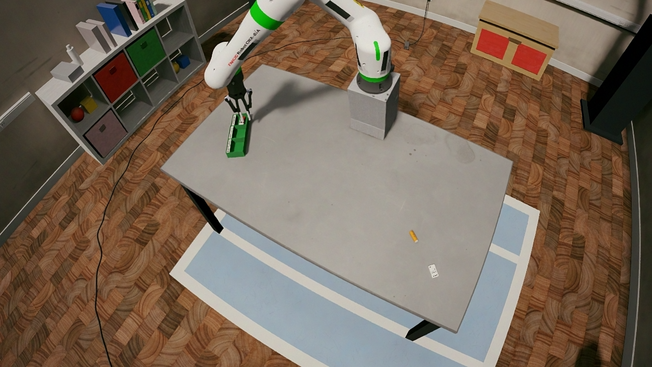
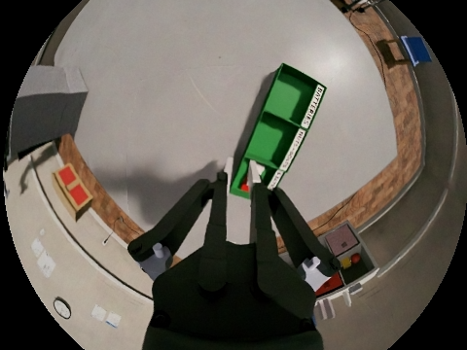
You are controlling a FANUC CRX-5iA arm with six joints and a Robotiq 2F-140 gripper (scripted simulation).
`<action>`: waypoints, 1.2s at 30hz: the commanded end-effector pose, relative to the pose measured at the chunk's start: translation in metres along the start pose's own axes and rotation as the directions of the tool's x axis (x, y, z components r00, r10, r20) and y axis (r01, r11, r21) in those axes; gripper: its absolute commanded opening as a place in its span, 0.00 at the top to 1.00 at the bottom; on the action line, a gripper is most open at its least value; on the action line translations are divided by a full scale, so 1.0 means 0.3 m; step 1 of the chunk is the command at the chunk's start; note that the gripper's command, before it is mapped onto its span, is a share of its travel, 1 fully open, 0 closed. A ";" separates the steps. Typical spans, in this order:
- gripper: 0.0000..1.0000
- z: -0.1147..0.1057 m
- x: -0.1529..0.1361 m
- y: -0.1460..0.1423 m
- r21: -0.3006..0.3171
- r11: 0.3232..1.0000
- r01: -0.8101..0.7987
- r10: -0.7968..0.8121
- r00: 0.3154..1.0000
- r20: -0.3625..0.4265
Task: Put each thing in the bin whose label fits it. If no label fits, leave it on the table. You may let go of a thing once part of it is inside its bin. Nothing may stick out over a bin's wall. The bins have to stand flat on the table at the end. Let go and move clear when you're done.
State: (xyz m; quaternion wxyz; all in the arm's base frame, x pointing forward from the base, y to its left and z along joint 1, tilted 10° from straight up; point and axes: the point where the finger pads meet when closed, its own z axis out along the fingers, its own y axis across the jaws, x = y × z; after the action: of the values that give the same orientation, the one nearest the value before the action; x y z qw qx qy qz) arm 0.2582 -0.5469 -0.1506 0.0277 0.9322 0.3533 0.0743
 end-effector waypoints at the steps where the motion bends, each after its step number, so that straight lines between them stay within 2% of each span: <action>1: 0.74 -0.004 0.099 -0.064 -0.013 0.993 0.115 -0.115 0.993 0.001; 3: 0.74 -0.005 0.145 -0.096 -0.013 0.993 0.115 -0.115 0.993 0.001; 5: 0.74 -0.005 0.145 -0.096 -0.013 0.993 0.115 -0.115 0.993 0.001; 20: 0.74 -0.008 0.489 -0.331 -0.013 0.993 0.115 -0.115 0.993 0.001; 22: 0.74 -0.008 0.489 -0.331 -0.013 0.993 0.115 -0.115 0.993 0.001; 36: 0.74 -0.011 0.810 -0.550 -0.013 0.993 0.115 -0.115 0.993 0.001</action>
State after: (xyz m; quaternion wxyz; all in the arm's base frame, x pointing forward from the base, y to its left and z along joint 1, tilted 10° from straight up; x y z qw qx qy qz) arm 0.3215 -0.2898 -0.1383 0.0348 0.9092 0.4074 0.0786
